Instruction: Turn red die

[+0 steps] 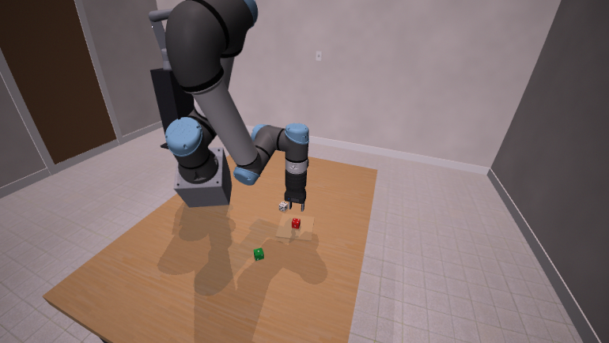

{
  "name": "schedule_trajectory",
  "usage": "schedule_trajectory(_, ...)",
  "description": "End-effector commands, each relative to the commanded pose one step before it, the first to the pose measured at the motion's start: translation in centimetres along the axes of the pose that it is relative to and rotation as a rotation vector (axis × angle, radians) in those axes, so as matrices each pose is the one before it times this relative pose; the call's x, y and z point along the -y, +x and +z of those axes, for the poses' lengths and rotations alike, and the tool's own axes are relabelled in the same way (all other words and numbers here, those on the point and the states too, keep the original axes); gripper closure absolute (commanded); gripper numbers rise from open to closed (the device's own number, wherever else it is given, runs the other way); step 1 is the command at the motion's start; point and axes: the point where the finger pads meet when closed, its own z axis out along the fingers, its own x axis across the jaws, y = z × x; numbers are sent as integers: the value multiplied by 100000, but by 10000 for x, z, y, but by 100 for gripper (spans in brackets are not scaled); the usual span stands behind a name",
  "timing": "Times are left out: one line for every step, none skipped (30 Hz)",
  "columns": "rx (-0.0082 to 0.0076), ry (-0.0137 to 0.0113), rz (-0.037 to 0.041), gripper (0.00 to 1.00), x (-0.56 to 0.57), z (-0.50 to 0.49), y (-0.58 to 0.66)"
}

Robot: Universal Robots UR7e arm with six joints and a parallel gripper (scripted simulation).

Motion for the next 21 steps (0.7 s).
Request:
schedule_trajectory(-112,3,-264,13,-41,583,310)
schedule_trajectory(-1,4,-127,13,-8,394,1)
schedule_trajectory(-2,5,-153,13,-10,473,1)
schedule_trajectory(-2,6,-179,13,-11,555,0)
schedule_trajectory(-2,7,-207,13,-13,639,-2)
schedule_trajectory(-3,7,-234,13,-16,724,-4)
schedule_trajectory(-3,8,-262,13,-18,809,-7)
schedule_trajectory(-1,2,-60,13,-19,892,3)
schedule_trajectory(0,0,0,13,-20,974,3)
schedule_trajectory(0,0,0,13,-22,1054,-1)
schedule_trajectory(0,0,0,13,0,0,0)
schedule_trajectory(0,0,0,13,0,0,0)
schedule_trajectory(0,0,0,13,-24,1131,-6)
schedule_trajectory(0,0,0,13,-26,1204,-7)
schedule_trajectory(0,0,0,13,-27,1272,5)
schedule_trajectory(0,0,0,13,-28,1337,-1)
schedule_trajectory(0,0,0,13,-30,1396,-8)
schedule_trajectory(0,0,0,13,-31,1449,0)
schedule_trajectory(0,0,0,13,-31,1497,2)
schedule_trajectory(0,0,0,13,-32,1538,-7)
schedule_trajectory(0,0,0,13,-33,1573,-3)
